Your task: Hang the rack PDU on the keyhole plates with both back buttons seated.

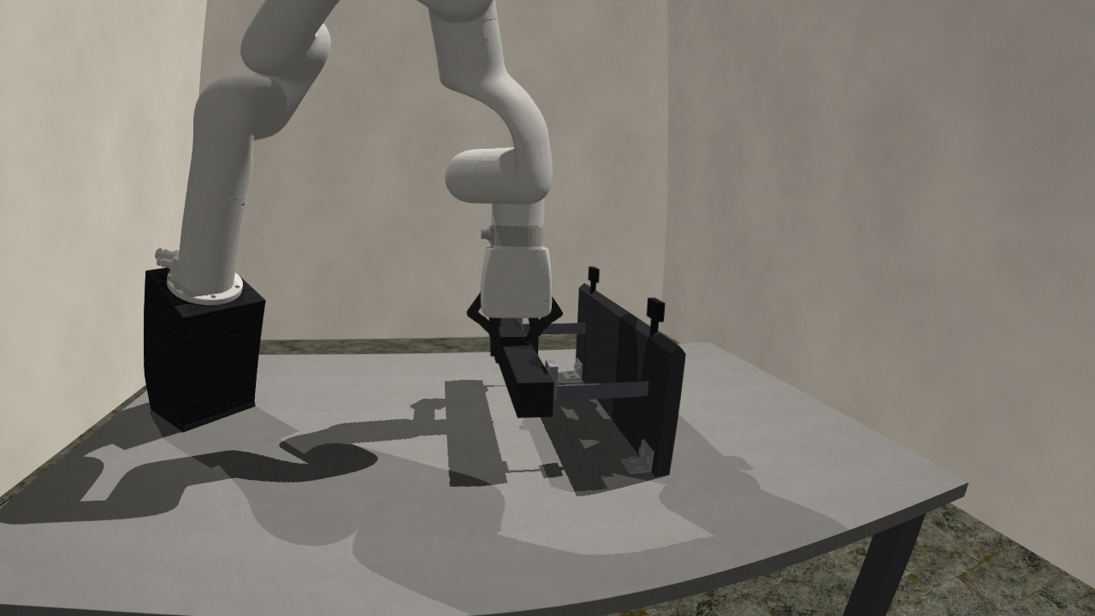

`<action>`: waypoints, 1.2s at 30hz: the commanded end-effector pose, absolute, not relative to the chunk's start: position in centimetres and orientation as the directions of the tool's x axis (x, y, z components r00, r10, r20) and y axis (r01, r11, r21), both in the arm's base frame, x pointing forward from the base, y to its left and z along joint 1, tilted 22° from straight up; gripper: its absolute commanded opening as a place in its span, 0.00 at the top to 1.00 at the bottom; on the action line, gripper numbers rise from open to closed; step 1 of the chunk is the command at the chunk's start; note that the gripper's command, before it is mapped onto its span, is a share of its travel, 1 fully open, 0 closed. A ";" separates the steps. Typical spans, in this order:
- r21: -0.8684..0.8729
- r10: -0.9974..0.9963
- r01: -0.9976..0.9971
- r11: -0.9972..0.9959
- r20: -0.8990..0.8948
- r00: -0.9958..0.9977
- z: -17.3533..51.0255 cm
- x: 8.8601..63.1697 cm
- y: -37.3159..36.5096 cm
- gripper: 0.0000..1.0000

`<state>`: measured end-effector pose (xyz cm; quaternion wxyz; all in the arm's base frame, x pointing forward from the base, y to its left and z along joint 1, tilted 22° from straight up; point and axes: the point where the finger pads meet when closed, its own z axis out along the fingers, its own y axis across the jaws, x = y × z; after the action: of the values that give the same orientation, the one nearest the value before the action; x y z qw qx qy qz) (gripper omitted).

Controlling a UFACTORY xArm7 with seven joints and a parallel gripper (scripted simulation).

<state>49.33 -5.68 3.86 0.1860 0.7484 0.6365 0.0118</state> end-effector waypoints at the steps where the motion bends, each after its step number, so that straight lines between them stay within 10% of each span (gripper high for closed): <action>1: 0.297 0.957 0.947 -0.119 -0.218 0.189 3.9 49.5 -5.7 1.00; 24: 0.297 0.957 0.947 -0.119 -0.218 0.189 3.8 49.5 -5.7 1.00; 25: 0.297 0.957 0.947 -0.119 -0.218 0.189 3.8 49.5 -5.7 0.00; 36: 0.297 0.957 0.947 -0.119 -0.218 0.189 3.8 49.5 -5.7 0.00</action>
<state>49.40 -5.74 3.66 0.1862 0.7484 0.6365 0.0120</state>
